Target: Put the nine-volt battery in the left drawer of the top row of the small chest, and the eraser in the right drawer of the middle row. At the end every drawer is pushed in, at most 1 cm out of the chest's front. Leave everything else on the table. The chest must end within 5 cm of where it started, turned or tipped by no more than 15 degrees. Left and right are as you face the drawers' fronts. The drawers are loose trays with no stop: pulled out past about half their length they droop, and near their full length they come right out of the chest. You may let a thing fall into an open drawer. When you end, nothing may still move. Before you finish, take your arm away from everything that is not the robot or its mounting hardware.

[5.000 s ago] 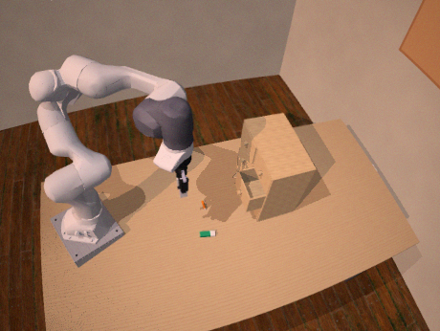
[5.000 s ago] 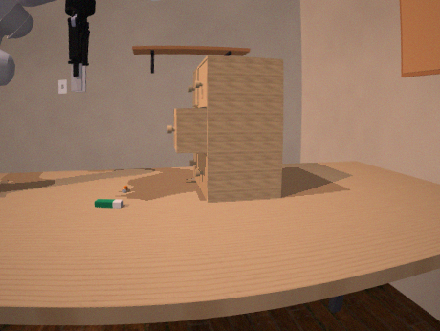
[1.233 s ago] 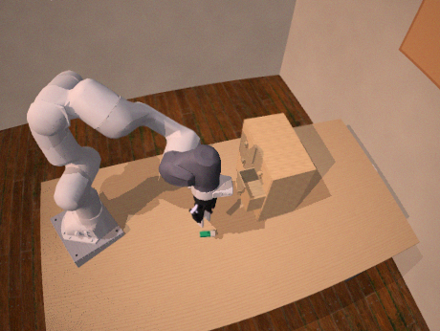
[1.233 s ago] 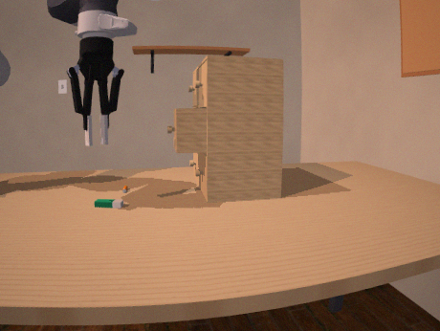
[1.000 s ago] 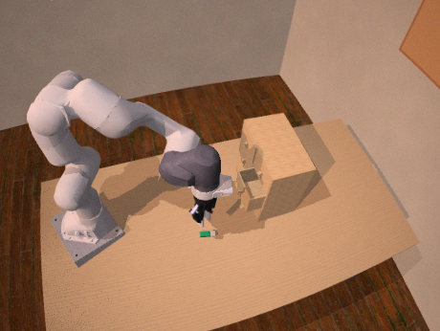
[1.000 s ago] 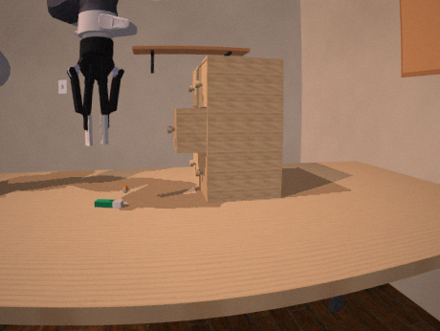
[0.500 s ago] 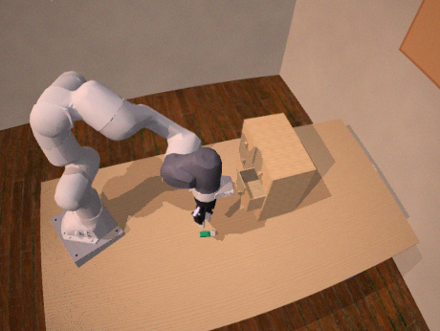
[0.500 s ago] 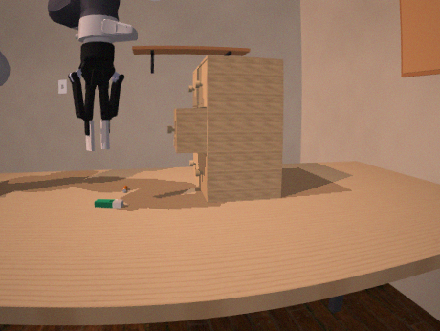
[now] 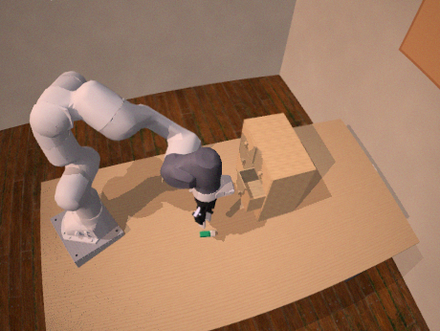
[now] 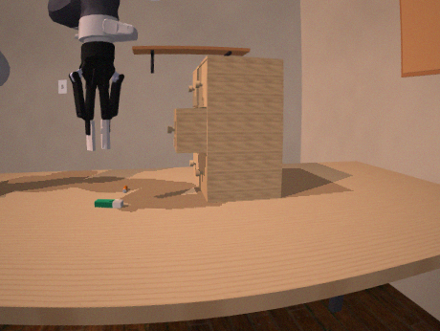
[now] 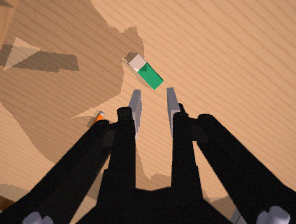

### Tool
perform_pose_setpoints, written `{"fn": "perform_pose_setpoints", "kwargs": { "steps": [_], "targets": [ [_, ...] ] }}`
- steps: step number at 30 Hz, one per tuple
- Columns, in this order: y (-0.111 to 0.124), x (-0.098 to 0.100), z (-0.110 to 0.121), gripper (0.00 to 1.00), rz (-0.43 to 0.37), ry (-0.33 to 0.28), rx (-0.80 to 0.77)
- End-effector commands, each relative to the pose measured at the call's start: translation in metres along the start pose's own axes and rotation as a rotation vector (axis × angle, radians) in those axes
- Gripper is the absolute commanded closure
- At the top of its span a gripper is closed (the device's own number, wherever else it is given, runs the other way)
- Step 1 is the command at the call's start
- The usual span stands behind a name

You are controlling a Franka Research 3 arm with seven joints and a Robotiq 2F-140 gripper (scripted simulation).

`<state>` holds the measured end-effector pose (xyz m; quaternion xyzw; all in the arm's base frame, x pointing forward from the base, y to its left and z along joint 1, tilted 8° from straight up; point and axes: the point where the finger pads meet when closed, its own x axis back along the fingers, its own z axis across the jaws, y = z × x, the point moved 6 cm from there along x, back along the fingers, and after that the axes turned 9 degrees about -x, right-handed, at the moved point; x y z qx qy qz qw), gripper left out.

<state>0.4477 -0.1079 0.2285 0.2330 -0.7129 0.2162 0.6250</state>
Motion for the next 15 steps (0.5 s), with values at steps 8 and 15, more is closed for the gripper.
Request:
{"fn": "perform_pose_setpoints", "kwargs": {
  "steps": [8, 15],
  "targets": [
    [-0.002, -0.01, -0.002, 0.8, 0.001, 0.0, 0.135],
    [-0.002, -0.01, -0.002, 0.8, 0.001, 0.0, 0.135]
  ]
}}
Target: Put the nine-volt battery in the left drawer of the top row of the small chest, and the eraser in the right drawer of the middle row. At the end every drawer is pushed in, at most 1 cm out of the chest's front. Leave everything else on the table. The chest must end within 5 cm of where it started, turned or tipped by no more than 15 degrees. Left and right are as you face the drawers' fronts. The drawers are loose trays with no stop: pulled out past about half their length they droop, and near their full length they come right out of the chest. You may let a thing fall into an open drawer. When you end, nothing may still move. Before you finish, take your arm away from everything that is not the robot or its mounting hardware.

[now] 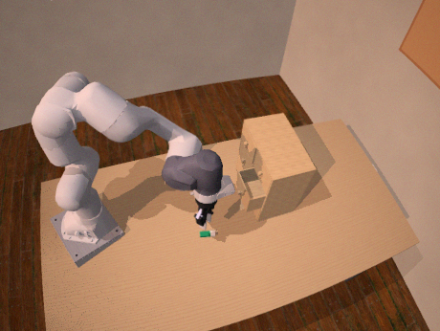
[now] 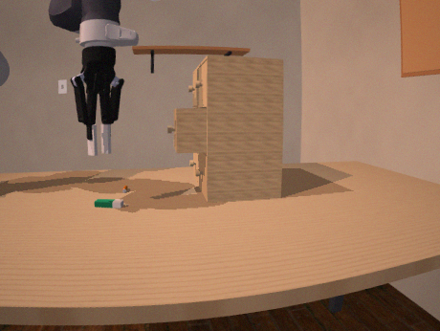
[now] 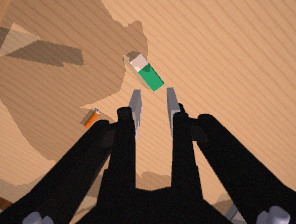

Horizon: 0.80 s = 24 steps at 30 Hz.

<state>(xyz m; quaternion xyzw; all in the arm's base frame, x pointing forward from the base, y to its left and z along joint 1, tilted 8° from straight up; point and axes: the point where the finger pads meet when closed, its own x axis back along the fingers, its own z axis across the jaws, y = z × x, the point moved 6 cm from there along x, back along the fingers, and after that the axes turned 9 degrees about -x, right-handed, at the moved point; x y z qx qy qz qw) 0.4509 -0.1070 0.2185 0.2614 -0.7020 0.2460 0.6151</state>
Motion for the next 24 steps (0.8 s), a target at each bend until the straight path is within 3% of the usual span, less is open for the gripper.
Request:
{"fn": "perform_pose_setpoints", "kwargs": {
  "steps": [1, 15, 16, 24],
  "targets": [
    [-0.0014, -0.0001, -0.0002, 0.8, 0.005, -0.001, 0.047],
    [-0.0014, -0.0001, -0.0002, 0.8, 0.005, -0.001, 0.047],
    [-0.0029, -0.0093, -0.0023, 0.8, 0.005, -0.001, 0.155],
    [-0.0029, -0.0093, -0.0023, 0.8, 0.005, -0.001, 0.155]
  ]
}}
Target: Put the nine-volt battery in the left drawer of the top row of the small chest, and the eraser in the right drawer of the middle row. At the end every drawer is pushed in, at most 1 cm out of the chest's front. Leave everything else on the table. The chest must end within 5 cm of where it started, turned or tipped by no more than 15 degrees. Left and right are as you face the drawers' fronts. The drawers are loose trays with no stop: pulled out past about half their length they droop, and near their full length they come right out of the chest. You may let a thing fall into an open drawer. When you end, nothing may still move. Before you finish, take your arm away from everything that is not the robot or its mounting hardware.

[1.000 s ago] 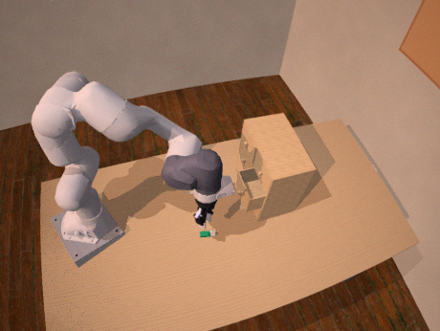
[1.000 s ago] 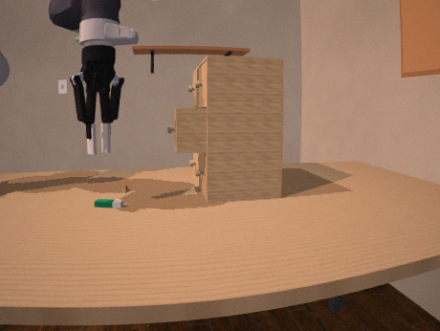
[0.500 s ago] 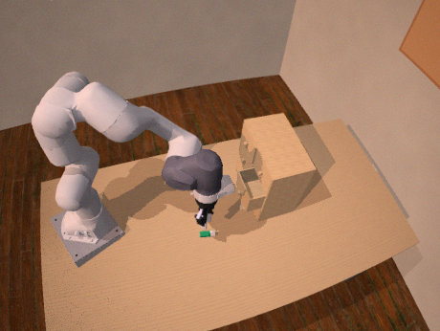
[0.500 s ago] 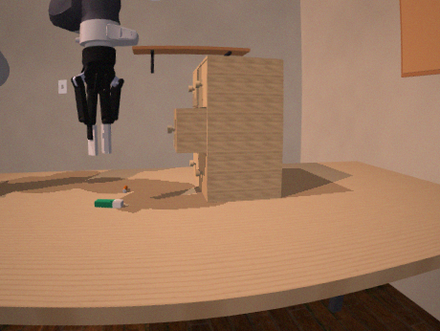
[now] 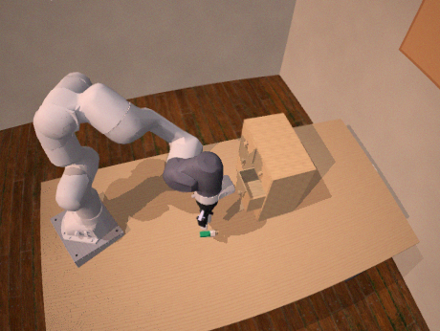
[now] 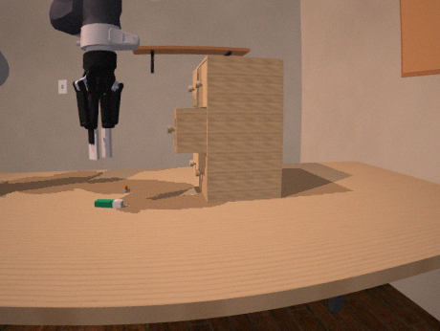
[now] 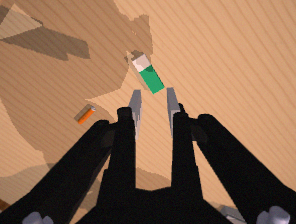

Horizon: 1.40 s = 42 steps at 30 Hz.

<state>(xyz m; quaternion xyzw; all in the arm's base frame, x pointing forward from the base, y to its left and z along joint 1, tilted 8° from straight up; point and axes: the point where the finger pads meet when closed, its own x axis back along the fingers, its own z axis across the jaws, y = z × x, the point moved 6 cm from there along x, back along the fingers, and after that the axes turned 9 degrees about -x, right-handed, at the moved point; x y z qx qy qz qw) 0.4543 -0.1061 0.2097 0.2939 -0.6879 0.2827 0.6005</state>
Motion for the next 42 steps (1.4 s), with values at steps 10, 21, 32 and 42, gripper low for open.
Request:
{"fn": "perform_pose_setpoints", "kwargs": {
  "steps": [10, 21, 32, 42],
  "targets": [
    [-0.001, 0.0, 0.0, 0.8, 0.005, -0.001, 0.049],
    [-0.003, -0.008, -0.002, 0.8, 0.005, -0.002, 0.143],
    [-0.003, -0.008, -0.002, 0.8, 0.005, -0.002, 0.143],
    [-0.004, -0.016, -0.004, 0.8, 0.005, -0.003, 0.225]
  ]
}}
